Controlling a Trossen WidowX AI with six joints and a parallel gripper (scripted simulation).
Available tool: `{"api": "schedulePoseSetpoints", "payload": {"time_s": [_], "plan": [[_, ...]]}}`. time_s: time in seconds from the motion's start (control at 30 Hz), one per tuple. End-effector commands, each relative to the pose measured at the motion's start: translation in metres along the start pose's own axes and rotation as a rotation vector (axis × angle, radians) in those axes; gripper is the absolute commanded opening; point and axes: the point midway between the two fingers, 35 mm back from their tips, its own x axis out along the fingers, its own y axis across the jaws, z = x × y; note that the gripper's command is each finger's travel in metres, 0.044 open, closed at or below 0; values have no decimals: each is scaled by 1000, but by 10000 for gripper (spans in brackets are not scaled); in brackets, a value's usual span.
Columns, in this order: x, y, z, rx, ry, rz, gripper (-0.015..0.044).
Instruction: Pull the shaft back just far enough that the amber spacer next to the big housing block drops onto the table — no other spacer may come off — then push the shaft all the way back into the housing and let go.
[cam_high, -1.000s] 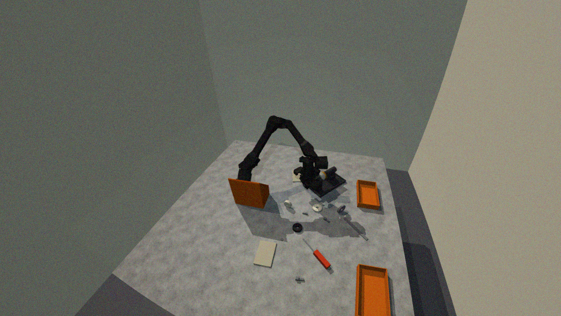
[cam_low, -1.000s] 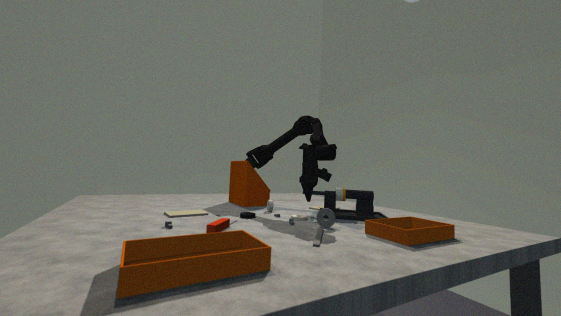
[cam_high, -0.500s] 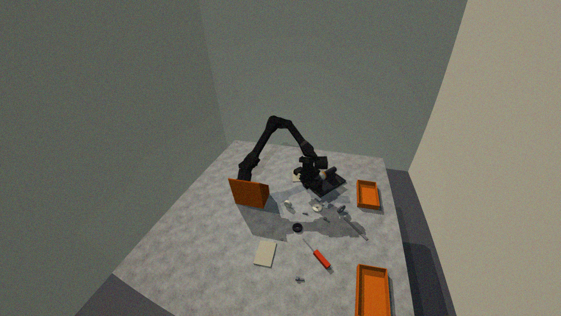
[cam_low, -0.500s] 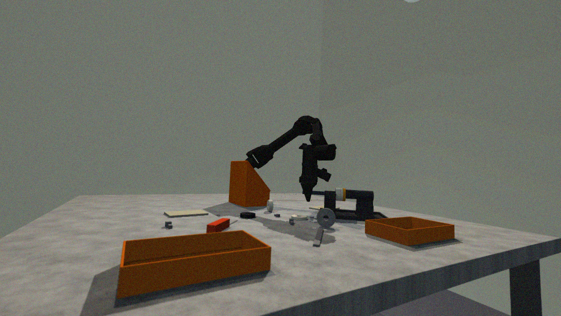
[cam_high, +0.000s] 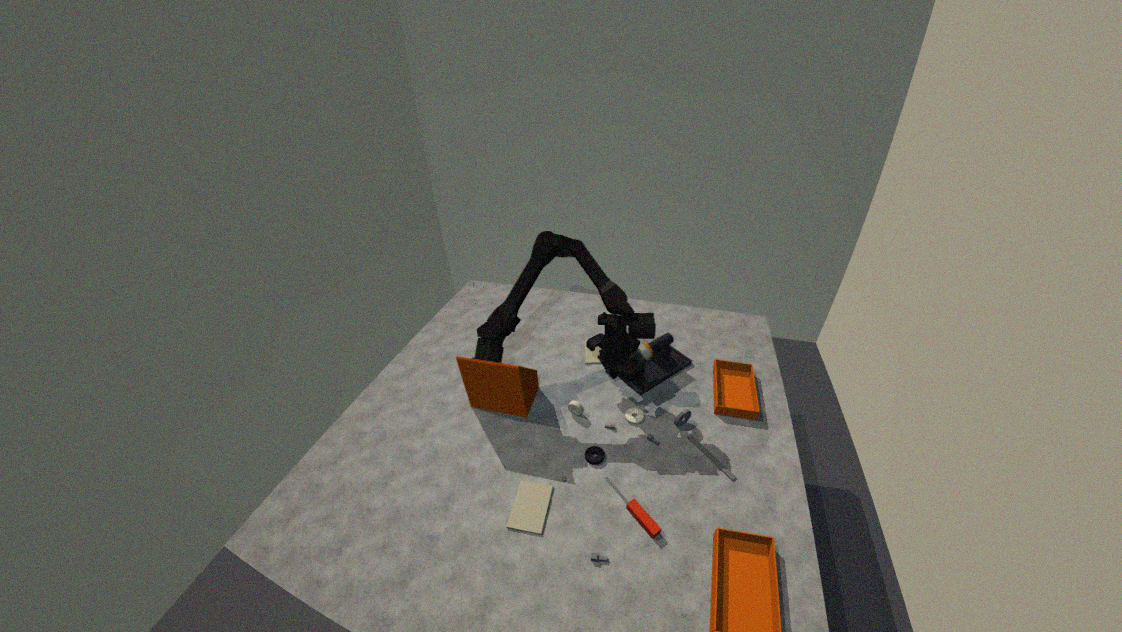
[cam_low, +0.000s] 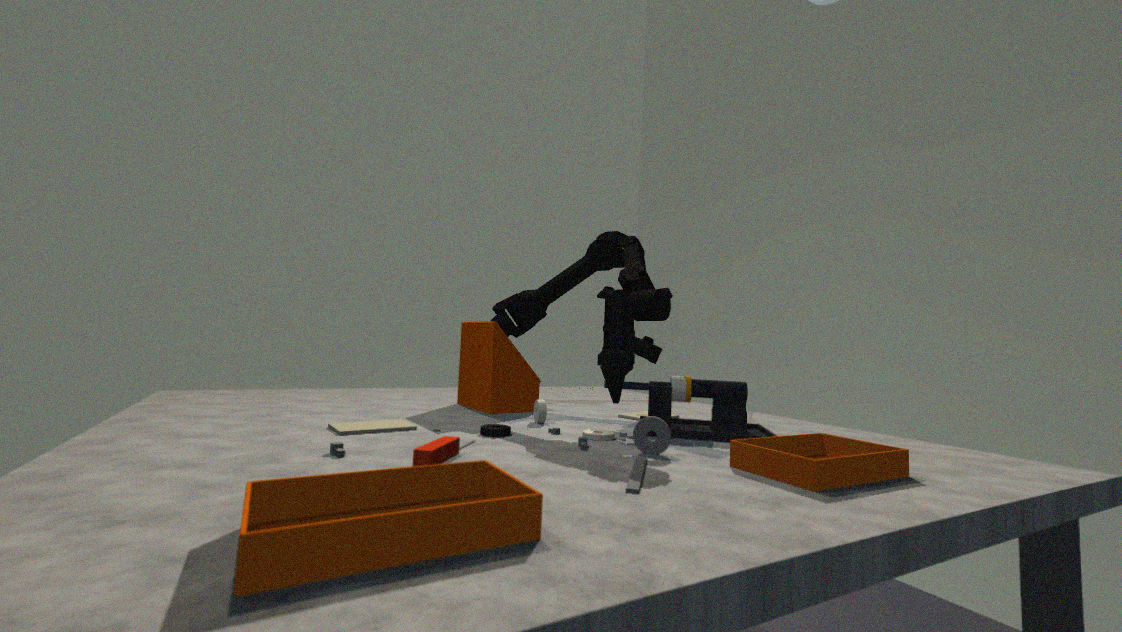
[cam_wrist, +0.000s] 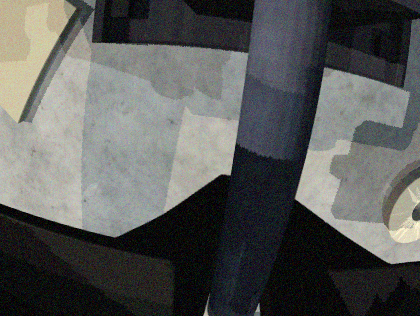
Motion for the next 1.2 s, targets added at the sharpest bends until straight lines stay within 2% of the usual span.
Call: {"api": "schedulePoseSetpoints", "payload": {"time_s": [0.0, 1.17], "plan": [[0, 0, -1, -5, 1, 1, 0], [0, 0, -4, -4, 1, 1, 0]]}}
